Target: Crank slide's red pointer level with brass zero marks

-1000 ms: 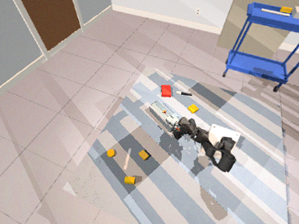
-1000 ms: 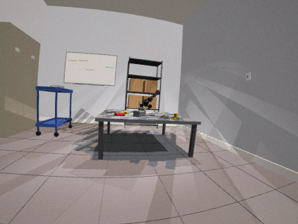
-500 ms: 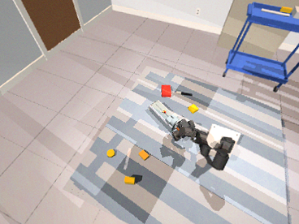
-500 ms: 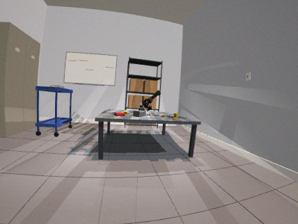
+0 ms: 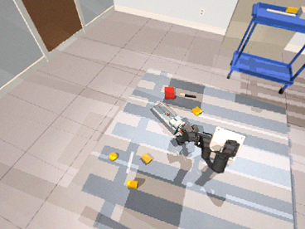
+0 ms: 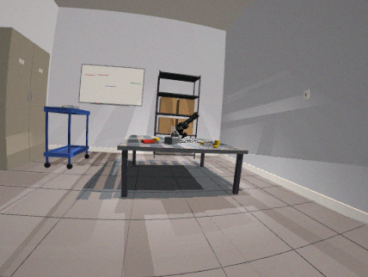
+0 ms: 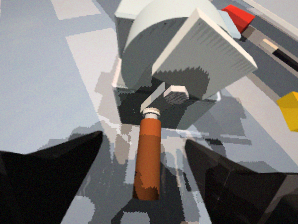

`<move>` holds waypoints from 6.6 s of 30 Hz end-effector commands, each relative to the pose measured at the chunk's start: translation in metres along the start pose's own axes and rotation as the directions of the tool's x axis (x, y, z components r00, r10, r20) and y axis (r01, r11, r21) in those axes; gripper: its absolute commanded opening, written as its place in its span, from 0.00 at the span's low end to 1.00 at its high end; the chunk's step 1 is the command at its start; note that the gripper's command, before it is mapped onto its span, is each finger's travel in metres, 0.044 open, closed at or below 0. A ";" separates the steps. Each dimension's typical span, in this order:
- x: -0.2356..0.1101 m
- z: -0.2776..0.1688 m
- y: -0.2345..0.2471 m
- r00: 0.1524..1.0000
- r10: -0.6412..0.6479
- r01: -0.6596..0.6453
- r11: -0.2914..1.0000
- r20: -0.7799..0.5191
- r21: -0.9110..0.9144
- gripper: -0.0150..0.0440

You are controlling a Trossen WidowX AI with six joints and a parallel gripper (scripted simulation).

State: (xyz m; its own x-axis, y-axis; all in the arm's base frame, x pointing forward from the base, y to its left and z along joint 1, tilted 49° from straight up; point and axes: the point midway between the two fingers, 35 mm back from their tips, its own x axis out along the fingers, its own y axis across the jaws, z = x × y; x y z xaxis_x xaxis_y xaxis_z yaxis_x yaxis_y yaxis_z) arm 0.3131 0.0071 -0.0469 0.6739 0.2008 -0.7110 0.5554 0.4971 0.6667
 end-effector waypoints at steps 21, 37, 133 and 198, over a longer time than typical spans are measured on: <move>0.000 -0.001 0.000 1.000 -0.006 0.006 1.000 0.002 0.007 0.25; -0.005 0.005 0.012 1.000 -0.005 0.005 1.000 0.002 0.007 0.25; -0.038 0.038 -0.030 1.000 -0.008 0.008 1.000 0.005 0.004 0.25; 0.004 -0.004 -0.020 1.000 -0.007 0.007 1.000 0.002 0.007 0.25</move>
State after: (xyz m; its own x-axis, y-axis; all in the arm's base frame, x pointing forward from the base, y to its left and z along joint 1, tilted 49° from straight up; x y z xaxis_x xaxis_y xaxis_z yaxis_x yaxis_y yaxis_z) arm 0.2980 -0.0051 -0.0661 0.6705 0.1802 -0.7197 0.5734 0.4896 0.6569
